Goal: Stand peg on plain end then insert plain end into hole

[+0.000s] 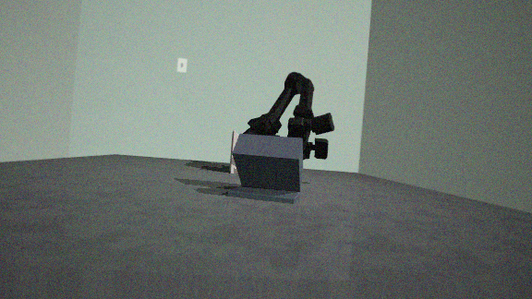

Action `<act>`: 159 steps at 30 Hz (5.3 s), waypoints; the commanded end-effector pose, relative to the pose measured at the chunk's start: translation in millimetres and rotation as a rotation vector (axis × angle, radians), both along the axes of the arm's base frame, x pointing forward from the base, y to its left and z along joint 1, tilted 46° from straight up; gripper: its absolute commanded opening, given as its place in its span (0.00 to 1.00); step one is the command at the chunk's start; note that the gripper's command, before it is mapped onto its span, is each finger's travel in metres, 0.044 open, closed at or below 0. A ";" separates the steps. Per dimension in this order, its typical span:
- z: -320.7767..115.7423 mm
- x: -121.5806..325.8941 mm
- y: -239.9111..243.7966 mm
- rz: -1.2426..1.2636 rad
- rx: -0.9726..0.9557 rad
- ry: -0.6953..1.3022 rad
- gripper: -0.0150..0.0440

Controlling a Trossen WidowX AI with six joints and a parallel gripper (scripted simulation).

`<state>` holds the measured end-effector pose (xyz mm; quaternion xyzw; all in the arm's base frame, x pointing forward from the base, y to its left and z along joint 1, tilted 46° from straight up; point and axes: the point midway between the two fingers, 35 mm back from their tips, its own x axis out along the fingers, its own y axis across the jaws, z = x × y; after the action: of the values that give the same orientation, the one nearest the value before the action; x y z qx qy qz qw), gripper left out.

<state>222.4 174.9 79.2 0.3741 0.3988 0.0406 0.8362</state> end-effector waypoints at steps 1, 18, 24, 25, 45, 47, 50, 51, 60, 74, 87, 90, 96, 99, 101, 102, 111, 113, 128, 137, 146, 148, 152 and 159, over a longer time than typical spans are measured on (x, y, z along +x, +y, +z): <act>0.9 -2.5 -1.2 -0.028 -0.005 -0.027 0.34; 4.1 -13.5 -0.9 -0.127 -0.039 -0.131 0.34; 4.9 -17.5 -0.6 -0.161 -0.050 -0.168 0.34; 5.0 -18.1 -0.5 -0.167 -0.052 -0.174 0.34; 6.5 -31.3 1.6 -0.282 -0.092 -0.296 0.34; 6.6 -32.6 1.9 -0.294 -0.097 -0.308 0.34; 6.6 -34.6 2.3 -0.311 -0.103 -0.327 0.34; 6.7 -34.4 2.3 -0.309 -0.102 -0.324 0.34; 5.5 -34.9 3.2 -0.294 -0.099 -0.311 0.34; 3.4 -37.7 4.3 -0.290 -0.108 -0.311 0.34; 2.4 -40.5 5.4 -0.303 -0.108 -0.320 0.34; 2.3 -41.0 5.5 -0.307 -0.108 -0.322 0.34; 2.2 -41.9 5.6 -0.315 -0.108 -0.328 0.34; 2.2 -42.4 5.7 -0.319 -0.108 -0.331 0.34; 2.2 -42.7 5.7 -0.322 -0.108 -0.334 0.34; 2.1 -42.9 5.8 -0.323 -0.108 -0.335 0.34; 2.0 -44.3 6.0 -0.336 -0.109 -0.344 0.34; 2.0 -44.6 6.0 -0.338 -0.109 -0.346 0.34; 1.6 -46.9 6.6 -0.358 -0.110 -0.362 0.34; 1.8 -47.6 6.4 -0.367 -0.111 -0.371 0.34; 2.5 -46.8 5.4 -0.369 -0.114 -0.376 0.47; 2.5 -46.8 5.4 -0.369 -0.114 -0.376 0.47; 2.5 -46.8 5.4 -0.369 -0.114 -0.376 0.47; 2.5 -46.8 5.4 -0.369 -0.114 -0.376 0.47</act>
<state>175.5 180.3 81.7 0.3786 0.1628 -0.0664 0.9087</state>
